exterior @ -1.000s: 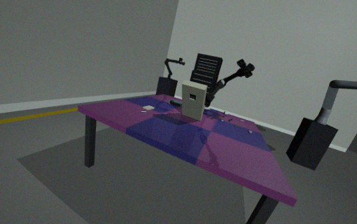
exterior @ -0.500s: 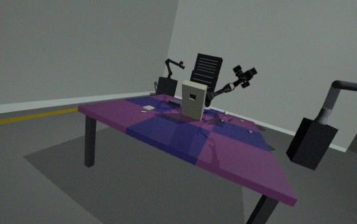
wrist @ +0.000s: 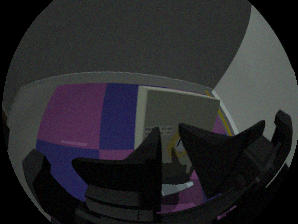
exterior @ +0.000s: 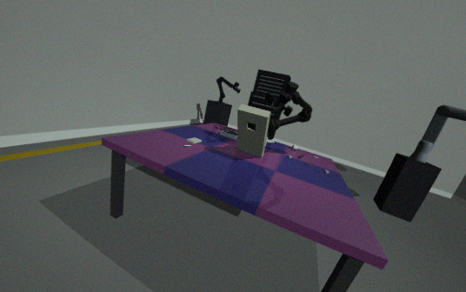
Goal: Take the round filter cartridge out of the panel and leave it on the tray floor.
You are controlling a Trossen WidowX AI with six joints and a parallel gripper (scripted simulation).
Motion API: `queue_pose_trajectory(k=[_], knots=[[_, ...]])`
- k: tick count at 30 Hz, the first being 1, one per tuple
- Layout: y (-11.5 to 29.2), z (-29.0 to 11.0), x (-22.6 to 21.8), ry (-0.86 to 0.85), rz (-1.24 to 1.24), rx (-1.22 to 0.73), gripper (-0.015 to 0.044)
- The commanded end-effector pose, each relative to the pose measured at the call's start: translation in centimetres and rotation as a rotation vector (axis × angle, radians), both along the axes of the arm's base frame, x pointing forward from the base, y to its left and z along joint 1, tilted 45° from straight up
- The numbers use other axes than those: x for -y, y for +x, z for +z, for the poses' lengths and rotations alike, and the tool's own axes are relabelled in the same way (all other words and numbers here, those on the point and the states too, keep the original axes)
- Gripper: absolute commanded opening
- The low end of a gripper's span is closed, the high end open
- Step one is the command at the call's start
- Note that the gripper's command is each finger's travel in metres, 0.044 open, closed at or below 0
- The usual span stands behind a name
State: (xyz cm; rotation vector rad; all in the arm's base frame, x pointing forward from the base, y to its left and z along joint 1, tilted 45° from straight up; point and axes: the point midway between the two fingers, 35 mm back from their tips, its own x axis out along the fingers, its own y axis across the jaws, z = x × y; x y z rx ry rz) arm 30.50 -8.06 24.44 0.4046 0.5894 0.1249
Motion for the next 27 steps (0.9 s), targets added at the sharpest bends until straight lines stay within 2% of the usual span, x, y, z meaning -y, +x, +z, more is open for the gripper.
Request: queue_pose_trajectory(k=[1,4,6,27], knots=[[-1.2,-6.0,1.9,0.239,0.01,-0.03,0.0096],[-2.9,-9.4,2.9,0.438,0.001,-0.006,0.0096],[-3.4,-10.0,3.0,0.482,-0.003,0.005,0.0096],[-2.3,-10.6,2.6,0.478,-0.002,-0.003,0.0096]])
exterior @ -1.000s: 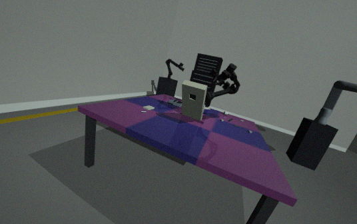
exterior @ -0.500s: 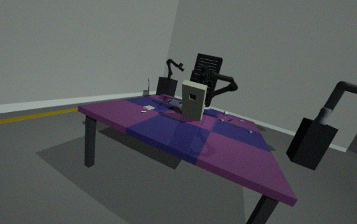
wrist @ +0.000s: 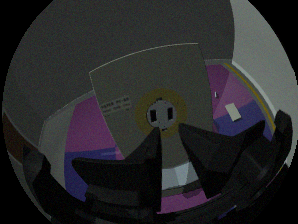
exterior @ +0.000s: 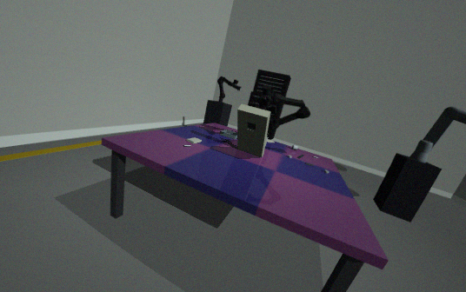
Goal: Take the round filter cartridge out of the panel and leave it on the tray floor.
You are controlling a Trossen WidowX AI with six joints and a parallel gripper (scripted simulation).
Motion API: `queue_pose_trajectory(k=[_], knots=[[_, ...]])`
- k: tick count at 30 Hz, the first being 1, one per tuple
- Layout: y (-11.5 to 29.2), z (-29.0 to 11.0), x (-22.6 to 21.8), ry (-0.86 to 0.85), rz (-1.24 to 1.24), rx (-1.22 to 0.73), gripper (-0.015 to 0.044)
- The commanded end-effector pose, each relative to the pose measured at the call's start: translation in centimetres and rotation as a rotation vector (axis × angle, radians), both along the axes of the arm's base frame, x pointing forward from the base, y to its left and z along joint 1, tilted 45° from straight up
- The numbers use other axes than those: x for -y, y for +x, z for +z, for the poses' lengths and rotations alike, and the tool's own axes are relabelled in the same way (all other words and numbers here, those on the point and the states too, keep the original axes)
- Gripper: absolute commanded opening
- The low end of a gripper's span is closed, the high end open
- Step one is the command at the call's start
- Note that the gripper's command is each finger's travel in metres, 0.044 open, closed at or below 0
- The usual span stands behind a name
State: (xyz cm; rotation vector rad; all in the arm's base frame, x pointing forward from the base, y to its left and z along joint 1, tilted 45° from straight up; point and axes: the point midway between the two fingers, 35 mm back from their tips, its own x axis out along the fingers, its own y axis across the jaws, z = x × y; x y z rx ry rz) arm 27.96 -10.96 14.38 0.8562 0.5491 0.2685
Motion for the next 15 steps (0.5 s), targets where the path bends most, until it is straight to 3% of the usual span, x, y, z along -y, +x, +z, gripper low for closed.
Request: queue_pose_trajectory(k=[1,15], knots=[[0.4,-0.6,-0.4,0.009,-0.001,-0.013,0.0096],[2.3,-1.4,-1.3,0.008,-0.001,-0.013,0.0096]])
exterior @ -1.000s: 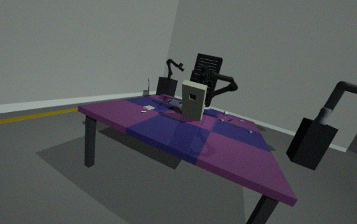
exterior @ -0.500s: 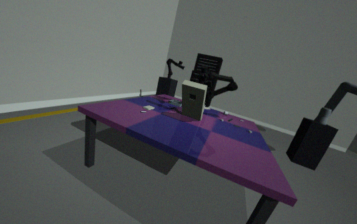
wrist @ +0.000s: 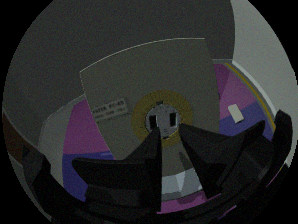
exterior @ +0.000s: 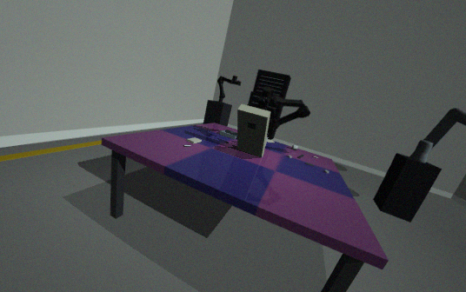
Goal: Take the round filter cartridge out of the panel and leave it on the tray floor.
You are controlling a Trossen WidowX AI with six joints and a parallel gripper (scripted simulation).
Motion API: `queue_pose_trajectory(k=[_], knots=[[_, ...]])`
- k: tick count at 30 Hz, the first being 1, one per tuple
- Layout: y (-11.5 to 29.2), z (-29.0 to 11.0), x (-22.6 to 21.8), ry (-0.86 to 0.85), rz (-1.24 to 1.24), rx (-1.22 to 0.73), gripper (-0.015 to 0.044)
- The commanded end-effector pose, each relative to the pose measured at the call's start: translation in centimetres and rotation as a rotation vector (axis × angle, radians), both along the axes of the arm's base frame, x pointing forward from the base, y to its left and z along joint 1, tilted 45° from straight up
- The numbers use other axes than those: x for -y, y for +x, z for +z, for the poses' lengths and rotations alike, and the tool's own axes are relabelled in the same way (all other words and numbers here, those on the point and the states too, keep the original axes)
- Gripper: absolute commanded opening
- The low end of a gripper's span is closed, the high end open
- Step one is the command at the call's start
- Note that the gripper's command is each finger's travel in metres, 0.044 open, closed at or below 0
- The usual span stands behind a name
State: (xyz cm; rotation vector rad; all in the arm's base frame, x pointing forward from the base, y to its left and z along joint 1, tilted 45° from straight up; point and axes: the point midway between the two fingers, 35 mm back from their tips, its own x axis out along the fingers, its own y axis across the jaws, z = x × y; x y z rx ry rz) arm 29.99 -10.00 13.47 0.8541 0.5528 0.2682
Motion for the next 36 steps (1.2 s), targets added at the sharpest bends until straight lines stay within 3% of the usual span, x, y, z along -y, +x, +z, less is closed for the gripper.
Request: queue_pose_trajectory(k=[1,36], knots=[[0.4,-0.6,-0.5,0.011,-0.003,-0.009,0.0096],[1.7,-1.1,-1.4,0.017,-0.006,0.001,0.0096]])
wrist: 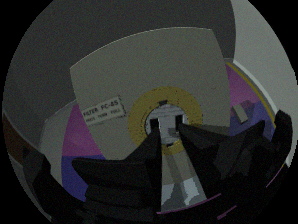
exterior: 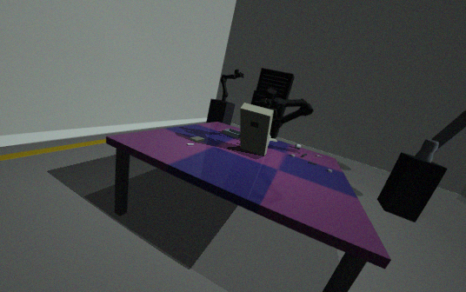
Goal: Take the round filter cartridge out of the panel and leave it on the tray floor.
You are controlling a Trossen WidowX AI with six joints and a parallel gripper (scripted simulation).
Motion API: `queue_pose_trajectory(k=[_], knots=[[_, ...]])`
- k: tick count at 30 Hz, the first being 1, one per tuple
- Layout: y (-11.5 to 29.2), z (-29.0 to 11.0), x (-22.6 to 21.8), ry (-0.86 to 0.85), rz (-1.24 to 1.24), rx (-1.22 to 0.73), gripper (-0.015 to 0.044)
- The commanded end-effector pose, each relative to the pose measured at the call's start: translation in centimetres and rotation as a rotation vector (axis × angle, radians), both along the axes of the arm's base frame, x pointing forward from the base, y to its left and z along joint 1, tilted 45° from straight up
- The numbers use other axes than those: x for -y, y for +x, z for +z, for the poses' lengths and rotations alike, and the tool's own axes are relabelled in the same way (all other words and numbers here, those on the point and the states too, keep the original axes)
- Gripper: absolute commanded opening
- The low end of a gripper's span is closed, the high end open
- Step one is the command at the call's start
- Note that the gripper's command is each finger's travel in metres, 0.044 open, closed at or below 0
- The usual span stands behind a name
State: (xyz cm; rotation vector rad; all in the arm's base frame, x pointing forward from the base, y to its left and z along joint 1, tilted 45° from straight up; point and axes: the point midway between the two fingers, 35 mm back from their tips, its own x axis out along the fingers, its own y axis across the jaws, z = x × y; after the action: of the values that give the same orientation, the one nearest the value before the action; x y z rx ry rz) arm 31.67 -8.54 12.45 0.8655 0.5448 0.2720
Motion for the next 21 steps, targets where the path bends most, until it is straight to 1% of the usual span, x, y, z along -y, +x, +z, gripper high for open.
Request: queue_pose_trajectory(k=[1,21], knots=[[0.01,-0.05,0.02,0.005,-0.003,-0.006,0.0096],[0.18,0.18,0.11,0.005,-0.003,-0.005,0.0096]])
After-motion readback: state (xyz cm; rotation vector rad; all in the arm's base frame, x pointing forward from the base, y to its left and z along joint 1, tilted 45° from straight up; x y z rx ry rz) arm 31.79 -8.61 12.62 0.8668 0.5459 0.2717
